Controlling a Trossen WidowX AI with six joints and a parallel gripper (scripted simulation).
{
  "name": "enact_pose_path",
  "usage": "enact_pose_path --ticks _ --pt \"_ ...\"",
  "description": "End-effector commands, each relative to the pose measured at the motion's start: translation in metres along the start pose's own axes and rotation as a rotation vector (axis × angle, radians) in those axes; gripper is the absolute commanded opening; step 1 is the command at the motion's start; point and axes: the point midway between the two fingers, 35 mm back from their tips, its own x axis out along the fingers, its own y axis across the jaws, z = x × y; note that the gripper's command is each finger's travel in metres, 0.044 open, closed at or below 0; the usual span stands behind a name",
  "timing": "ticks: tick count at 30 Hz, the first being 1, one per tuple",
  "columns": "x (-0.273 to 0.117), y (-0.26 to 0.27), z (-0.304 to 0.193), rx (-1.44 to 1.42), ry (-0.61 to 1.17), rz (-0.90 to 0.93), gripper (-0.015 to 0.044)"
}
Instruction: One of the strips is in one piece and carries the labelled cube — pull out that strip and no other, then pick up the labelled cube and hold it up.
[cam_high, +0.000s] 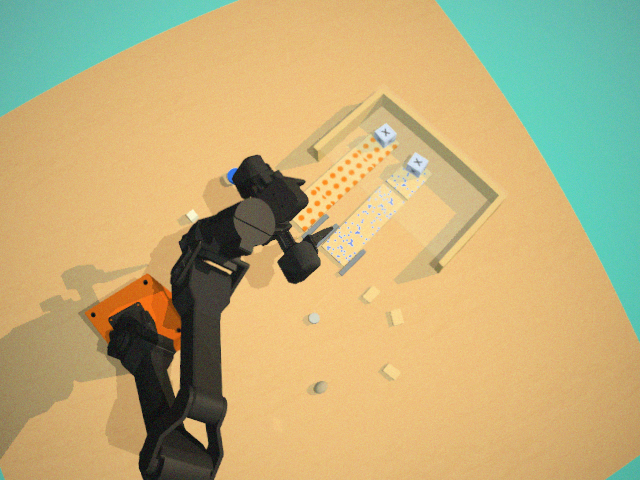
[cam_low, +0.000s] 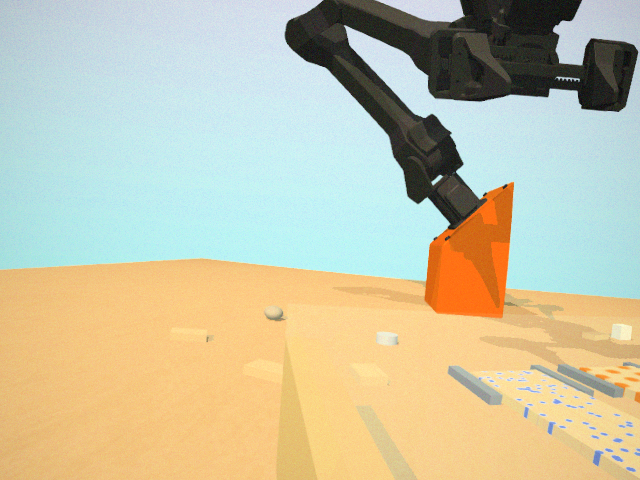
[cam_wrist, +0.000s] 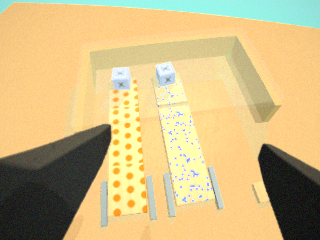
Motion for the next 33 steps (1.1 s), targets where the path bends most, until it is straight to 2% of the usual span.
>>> enact_pose_path --ticks 1,8,11,23,30,33 --pt "0.001 -0.002 -0.009 -0.04 0.028 -0.022 0.04" --pt "0.001 -0.002 -0.009 -0.04 0.028 -0.022 0.04" --pt "0.013 0.006 -0.009 -0.058 0.086 -0.004 0.0321" --pt "0.081 0.05 -0.043 -0.182 0.617 0.09 0.0006" --pt "0.097 0.058 -0.076 -0.243 0.95 0.088 0.0" --pt "0.098 0.058 -0.079 -0.249 0.983 0.085 0.0"
